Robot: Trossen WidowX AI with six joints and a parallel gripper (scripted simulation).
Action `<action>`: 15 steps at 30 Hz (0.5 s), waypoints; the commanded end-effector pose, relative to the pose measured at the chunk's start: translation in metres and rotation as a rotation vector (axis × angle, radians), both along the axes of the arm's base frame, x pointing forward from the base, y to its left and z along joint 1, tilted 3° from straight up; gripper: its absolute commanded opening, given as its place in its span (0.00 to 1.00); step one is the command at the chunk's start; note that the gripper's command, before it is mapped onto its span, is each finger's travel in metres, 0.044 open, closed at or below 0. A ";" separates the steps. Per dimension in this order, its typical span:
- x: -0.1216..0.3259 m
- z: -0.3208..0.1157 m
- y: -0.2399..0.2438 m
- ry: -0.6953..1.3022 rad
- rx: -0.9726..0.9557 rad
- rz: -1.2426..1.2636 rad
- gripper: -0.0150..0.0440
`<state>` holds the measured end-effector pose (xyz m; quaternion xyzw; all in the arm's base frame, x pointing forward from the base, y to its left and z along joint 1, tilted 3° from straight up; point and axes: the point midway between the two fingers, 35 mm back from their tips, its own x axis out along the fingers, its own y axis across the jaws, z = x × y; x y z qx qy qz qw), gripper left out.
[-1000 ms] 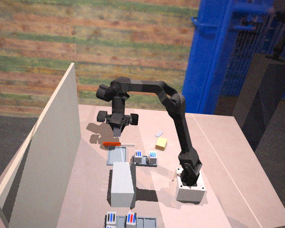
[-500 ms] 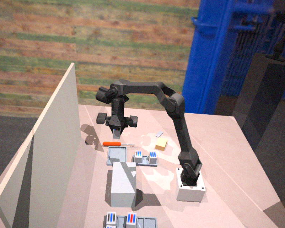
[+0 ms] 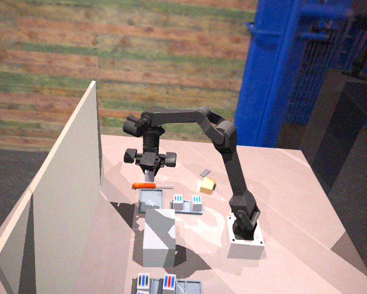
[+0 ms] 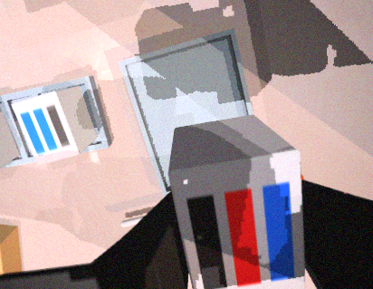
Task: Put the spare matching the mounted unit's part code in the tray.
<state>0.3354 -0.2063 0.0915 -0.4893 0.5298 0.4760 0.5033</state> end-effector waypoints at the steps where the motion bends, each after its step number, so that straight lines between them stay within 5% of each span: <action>1: -0.001 -0.006 -0.001 0.005 -0.003 0.003 0.25; 15: 0.000 -0.020 -0.002 0.005 -0.003 0.003 0.25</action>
